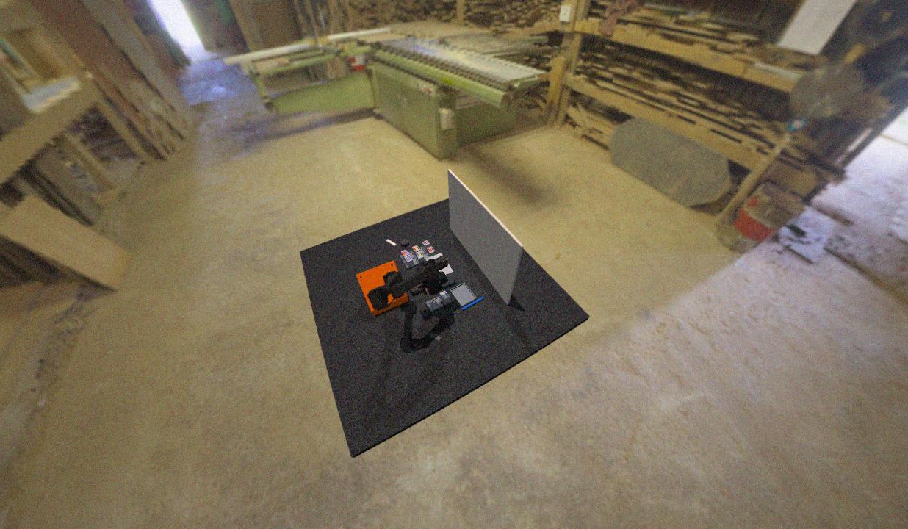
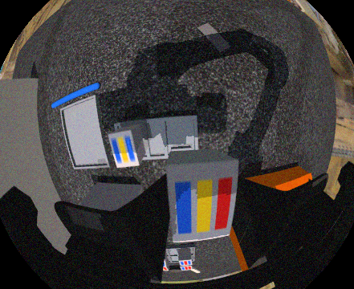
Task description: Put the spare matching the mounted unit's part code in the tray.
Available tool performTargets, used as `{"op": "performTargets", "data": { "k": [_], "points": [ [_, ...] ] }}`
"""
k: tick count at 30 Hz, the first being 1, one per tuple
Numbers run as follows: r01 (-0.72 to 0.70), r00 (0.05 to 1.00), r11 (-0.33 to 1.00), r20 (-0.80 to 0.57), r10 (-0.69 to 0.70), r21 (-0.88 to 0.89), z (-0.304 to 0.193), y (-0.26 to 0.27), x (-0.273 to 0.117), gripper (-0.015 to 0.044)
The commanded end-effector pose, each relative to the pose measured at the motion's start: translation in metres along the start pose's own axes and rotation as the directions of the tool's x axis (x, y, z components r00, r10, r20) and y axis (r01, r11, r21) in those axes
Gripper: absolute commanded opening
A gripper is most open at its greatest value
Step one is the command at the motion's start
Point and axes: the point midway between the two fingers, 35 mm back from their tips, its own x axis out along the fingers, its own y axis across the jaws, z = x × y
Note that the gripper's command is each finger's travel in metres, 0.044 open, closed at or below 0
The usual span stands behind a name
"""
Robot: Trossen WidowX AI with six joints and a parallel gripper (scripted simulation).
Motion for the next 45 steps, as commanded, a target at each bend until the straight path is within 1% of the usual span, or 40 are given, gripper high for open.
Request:
{"op": "performTargets", "data": {
  "k": [1, 10, 14, 29, 45],
  "points": [
    [-0.005, 1.0, 1.0, -0.006, 0.005, 0.007, 0.0, 0.0, -0.013, 0.0],
    [-0.014, 1.0, 1.0, 0.001, 0.014, 0.016, 0.002, -0.007, -0.043, 0.0],
    [-0.014, 1.0, 1.0, 0.003, 0.014, 0.016, 0.003, -0.005, -0.046, 0.0],
    [-0.008, 1.0, 1.0, 0.005, 0.008, 0.017, 0.012, 0.063, -0.061, 0.0],
    [-0.001, 1.0, 1.0, 0.012, 0.001, 0.013, 0.015, 0.141, -0.057, 0.0]
  ]
}}
